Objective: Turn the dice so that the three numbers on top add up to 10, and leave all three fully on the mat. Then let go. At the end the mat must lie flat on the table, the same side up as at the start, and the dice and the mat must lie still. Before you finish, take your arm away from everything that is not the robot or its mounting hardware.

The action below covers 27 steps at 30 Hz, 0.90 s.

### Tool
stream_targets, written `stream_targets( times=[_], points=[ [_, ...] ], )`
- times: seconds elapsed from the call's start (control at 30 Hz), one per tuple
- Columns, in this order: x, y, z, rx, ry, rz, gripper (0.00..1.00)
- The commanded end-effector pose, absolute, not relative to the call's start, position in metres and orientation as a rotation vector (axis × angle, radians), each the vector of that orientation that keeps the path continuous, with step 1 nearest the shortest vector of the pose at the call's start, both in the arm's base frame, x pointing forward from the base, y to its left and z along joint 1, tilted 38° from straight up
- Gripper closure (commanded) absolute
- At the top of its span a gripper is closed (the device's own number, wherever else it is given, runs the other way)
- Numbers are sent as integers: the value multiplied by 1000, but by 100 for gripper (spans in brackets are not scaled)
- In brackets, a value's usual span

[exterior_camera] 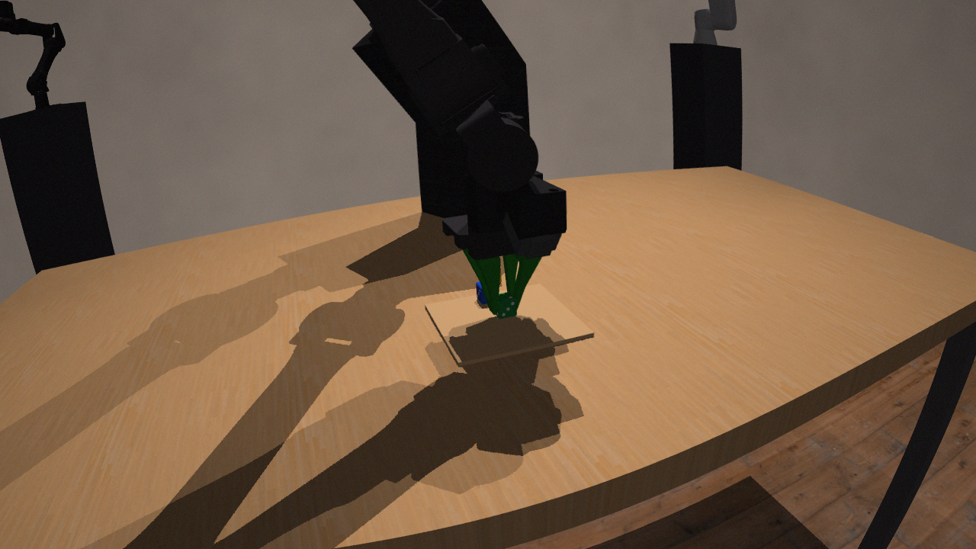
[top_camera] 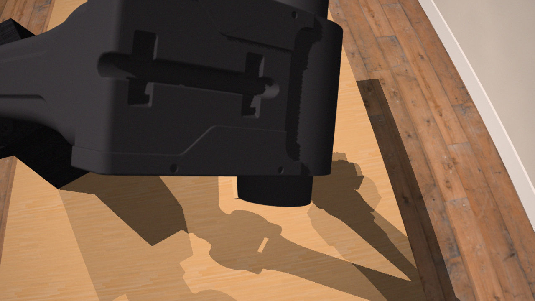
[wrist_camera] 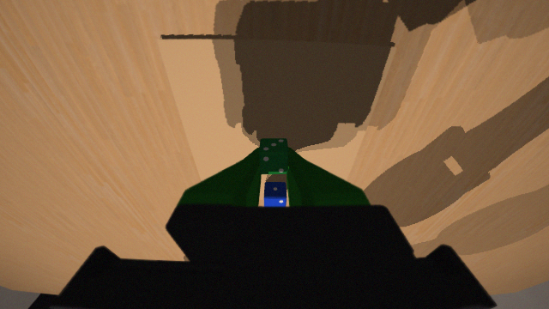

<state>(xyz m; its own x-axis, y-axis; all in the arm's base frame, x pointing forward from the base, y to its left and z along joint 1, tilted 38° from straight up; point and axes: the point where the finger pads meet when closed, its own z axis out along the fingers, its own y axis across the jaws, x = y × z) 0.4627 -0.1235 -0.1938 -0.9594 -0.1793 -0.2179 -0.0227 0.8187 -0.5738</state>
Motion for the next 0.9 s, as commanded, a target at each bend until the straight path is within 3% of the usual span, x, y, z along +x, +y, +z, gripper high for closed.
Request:
stream_targets(
  times=[0.0,0.87],
  points=[
    [479,-124,-179,-157,2701,-856,85],
    [478,-125,-178,-160,2713,-856,85]
  ],
)
